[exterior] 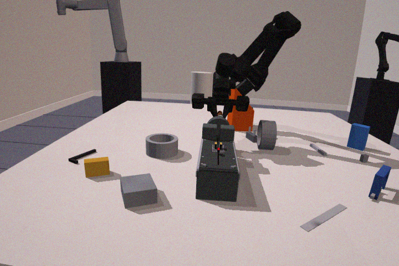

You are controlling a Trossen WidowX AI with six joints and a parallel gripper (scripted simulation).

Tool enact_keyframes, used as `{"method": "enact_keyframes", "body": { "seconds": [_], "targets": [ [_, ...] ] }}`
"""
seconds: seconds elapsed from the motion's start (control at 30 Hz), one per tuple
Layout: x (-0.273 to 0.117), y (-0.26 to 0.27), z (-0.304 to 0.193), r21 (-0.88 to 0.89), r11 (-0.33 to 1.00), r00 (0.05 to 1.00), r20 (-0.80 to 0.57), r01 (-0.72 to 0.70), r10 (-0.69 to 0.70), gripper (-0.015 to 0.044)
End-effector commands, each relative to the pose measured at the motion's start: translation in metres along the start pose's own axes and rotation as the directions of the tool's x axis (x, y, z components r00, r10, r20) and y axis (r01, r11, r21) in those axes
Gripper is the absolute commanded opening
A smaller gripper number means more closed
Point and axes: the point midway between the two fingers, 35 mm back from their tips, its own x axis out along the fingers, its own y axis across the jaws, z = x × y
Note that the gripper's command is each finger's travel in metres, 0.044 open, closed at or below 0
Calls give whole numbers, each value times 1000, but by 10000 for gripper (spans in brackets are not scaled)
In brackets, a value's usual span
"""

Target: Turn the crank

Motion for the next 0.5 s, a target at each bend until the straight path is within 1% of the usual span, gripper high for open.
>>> {"method": "enact_keyframes", "body": {
  "seconds": [0.0, 0.47],
  "targets": [
    [0, -1, 0, -2, 1000, 1000, 2, 6, -6, 0],
    [0, 0, 0, 0, 1000, 1000, 0, 0, 0, 0]
  ]
}}
